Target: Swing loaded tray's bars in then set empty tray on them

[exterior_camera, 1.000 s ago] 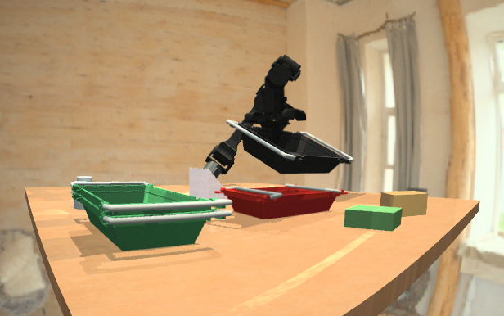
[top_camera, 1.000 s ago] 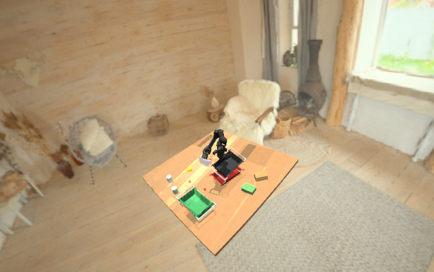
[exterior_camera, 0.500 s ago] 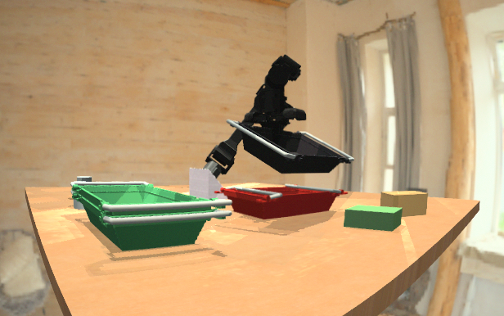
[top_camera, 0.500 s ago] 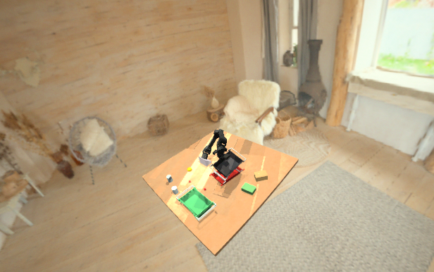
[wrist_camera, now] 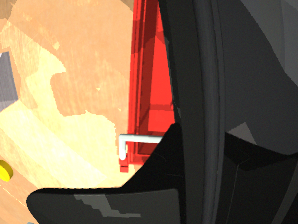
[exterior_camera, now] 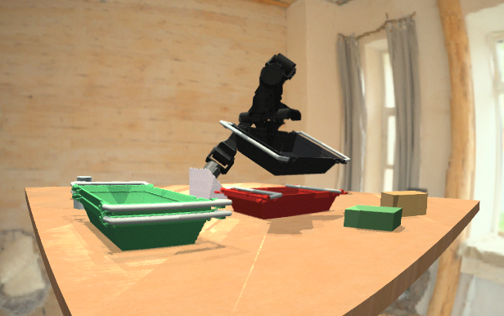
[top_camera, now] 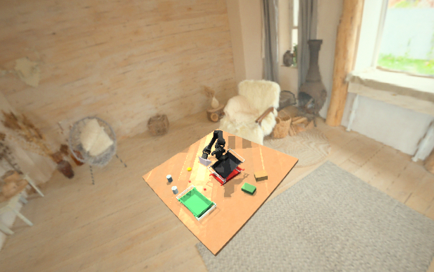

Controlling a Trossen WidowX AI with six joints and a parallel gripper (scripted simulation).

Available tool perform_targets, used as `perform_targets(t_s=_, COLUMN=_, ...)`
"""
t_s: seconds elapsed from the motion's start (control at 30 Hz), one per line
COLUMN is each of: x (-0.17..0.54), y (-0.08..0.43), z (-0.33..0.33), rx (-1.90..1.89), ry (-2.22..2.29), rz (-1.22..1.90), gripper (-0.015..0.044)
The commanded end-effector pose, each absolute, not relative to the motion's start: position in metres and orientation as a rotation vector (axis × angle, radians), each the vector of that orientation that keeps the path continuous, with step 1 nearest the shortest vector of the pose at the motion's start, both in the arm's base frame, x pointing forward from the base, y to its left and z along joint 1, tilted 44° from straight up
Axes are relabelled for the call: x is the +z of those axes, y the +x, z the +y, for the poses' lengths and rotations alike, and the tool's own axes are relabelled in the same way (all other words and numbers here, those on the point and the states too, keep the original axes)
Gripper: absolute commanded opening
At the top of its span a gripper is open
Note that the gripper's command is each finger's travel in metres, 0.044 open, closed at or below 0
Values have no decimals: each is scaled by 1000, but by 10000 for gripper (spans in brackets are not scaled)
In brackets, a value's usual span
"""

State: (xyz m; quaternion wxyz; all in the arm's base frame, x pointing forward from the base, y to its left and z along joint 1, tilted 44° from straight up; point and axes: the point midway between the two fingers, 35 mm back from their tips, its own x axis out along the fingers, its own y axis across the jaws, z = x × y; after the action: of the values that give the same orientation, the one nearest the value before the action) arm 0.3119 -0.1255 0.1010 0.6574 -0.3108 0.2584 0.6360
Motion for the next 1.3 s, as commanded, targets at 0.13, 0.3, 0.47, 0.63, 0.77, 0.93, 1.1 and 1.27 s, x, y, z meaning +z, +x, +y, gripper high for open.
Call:
perform_targets(t_s=0.13, x=103, y=313, z=-136, rx=1412, ry=-720, rz=579, gripper=0)
perform_targets(t_s=0.3, x=103, y=313, z=-137, rx=1412, ry=-720, rz=579, gripper=0)
perform_targets(t_s=0.47, x=102, y=313, z=-137, rx=1412, ry=-719, rz=580, gripper=0)
perform_targets(t_s=0.63, x=98, y=313, z=-134, rx=1408, ry=-701, rz=593, gripper=0)
perform_targets(t_s=0.77, x=93, y=314, z=-129, rx=1402, ry=-677, rz=611, gripper=0)
perform_targets(t_s=0.93, x=87, y=315, z=-123, rx=1394, ry=-646, rz=635, gripper=0)
perform_targets(t_s=1.1, x=80, y=316, z=-117, rx=1387, ry=-615, rz=658, gripper=0)
perform_targets(t_s=1.27, x=74, y=316, z=-111, rx=1379, ry=-584, rz=681, gripper=0)
